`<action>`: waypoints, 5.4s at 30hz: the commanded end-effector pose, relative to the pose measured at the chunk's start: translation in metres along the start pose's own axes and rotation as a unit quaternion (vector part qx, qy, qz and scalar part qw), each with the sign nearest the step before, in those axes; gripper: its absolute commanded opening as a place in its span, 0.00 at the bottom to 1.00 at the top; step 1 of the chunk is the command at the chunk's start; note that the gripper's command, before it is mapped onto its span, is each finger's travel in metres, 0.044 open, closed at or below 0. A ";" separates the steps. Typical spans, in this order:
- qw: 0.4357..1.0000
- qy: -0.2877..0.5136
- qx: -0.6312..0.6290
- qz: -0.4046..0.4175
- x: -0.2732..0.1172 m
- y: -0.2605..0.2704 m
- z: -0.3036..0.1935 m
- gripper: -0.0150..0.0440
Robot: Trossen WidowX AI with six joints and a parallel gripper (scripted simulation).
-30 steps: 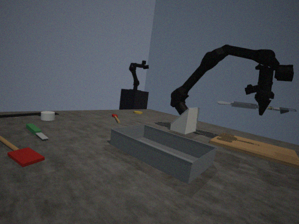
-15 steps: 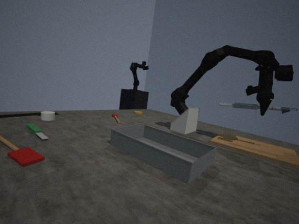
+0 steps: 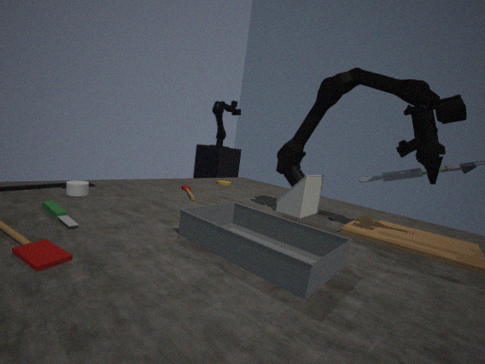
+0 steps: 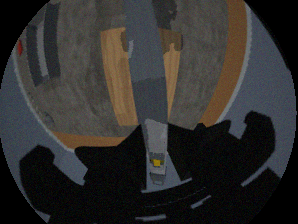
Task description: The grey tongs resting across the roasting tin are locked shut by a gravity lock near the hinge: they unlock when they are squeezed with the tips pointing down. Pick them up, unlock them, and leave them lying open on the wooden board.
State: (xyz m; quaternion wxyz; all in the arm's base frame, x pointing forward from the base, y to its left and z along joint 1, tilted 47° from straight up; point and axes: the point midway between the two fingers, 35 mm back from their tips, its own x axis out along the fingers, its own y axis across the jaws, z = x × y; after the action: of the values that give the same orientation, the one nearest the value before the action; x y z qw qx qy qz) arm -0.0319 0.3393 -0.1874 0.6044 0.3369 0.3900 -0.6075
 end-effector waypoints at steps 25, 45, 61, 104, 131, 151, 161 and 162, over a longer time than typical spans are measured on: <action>0.976 0.216 -0.007 -0.006 -0.032 0.001 -0.006 0.00; 0.933 0.361 -0.015 -0.007 -0.063 0.001 0.010 0.00; 0.914 0.406 -0.017 -0.007 -0.074 0.001 0.019 0.00; 0.946 0.323 -0.014 -0.006 -0.054 0.001 0.004 0.00; 0.989 0.147 -0.007 -0.004 -0.020 0.001 -0.007 0.00; 1.000 0.013 0.001 -0.002 -0.002 -0.001 -0.001 0.00; 0.999 -0.054 0.005 -0.001 0.004 -0.001 0.006 0.00; 0.998 -0.061 0.005 0.000 0.004 -0.001 0.007 0.00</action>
State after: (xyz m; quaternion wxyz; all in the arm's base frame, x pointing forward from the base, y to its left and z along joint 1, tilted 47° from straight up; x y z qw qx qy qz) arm -0.0333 0.3305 -0.1889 0.6199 0.3073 0.3595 -0.6262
